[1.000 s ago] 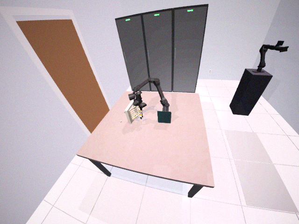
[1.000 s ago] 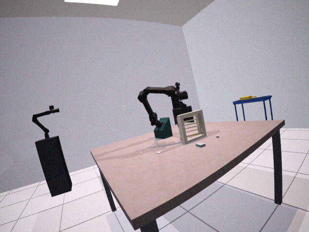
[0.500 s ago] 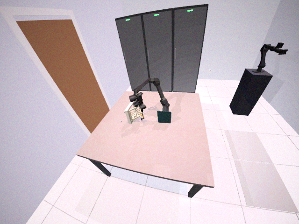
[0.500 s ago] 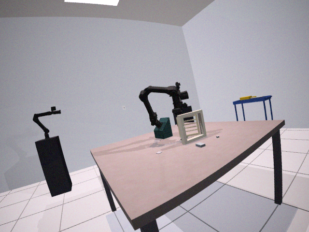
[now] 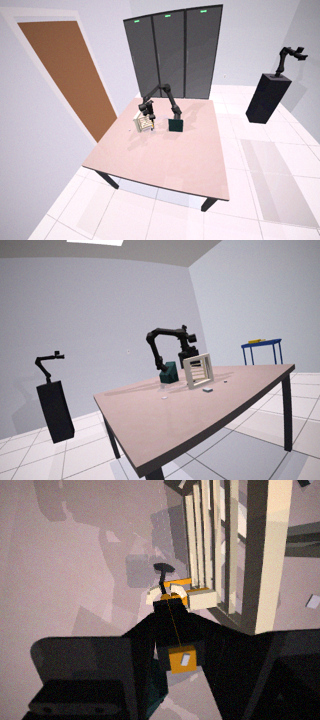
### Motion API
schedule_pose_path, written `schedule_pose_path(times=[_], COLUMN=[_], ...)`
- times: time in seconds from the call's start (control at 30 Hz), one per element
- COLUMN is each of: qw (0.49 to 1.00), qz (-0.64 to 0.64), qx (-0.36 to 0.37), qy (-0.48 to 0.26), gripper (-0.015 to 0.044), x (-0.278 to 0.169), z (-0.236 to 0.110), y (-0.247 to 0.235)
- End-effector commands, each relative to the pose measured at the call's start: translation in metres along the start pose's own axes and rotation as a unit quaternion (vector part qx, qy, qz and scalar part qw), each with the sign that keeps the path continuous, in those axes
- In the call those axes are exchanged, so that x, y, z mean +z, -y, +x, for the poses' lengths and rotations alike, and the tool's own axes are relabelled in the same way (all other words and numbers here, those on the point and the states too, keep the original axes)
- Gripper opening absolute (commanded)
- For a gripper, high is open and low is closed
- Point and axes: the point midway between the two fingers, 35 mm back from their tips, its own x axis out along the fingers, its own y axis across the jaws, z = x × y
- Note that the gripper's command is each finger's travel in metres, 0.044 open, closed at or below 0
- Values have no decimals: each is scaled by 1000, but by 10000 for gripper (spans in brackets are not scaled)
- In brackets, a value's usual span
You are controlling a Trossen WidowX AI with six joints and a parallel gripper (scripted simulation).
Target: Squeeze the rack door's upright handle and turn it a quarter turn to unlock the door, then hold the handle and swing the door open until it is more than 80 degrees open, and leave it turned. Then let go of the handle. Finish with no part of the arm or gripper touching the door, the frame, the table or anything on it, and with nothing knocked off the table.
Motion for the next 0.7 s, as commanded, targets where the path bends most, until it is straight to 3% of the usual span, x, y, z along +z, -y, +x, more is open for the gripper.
schedule_pose_path(times=[0.0,0.67], qw=[999,980], qz=[41,199], qx=[1,2], qy=[0,1], gripper=[22,22], x=[2,19], z=[1,0], y=[-8,-51])
